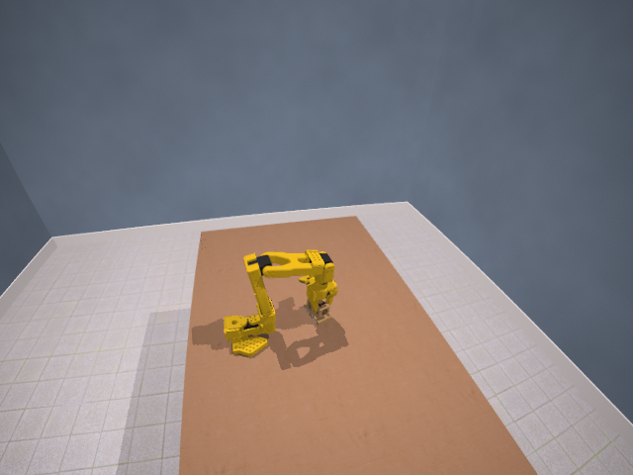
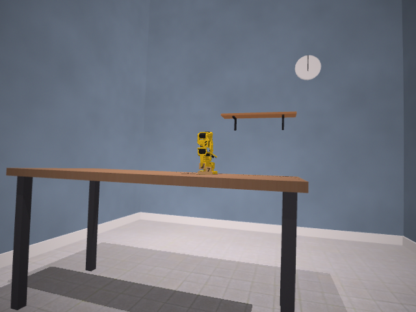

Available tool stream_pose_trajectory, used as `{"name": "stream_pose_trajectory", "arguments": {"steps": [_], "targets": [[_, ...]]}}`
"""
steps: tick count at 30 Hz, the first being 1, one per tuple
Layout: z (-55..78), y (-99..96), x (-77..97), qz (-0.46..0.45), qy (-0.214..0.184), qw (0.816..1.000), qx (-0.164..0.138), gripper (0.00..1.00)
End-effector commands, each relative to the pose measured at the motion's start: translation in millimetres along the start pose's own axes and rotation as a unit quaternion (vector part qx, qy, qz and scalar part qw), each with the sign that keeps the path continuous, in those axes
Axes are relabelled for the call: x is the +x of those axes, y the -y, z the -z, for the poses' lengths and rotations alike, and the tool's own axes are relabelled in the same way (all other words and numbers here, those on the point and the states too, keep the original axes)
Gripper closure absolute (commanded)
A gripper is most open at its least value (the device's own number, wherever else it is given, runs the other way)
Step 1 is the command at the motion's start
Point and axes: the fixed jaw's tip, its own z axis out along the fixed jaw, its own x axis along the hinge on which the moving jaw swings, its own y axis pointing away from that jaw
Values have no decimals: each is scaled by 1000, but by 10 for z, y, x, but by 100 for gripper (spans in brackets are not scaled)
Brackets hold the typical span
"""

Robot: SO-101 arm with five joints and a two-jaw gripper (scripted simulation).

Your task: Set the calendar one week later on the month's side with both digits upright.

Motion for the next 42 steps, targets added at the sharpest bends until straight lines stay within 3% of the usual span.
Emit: {"name": "stream_pose_trajectory", "arguments": {"steps": [1,9,23,34,42], "targets": [[207,69,6,-2,-5,1000,31,100],[358,37,1,-2,-5,1000,31,100],[361,34,76,-24,-5,999,31,100],[323,-32,507,-147,-5,989,31,100],[253,-310,1066,-310,-5,950,29,100]]}}
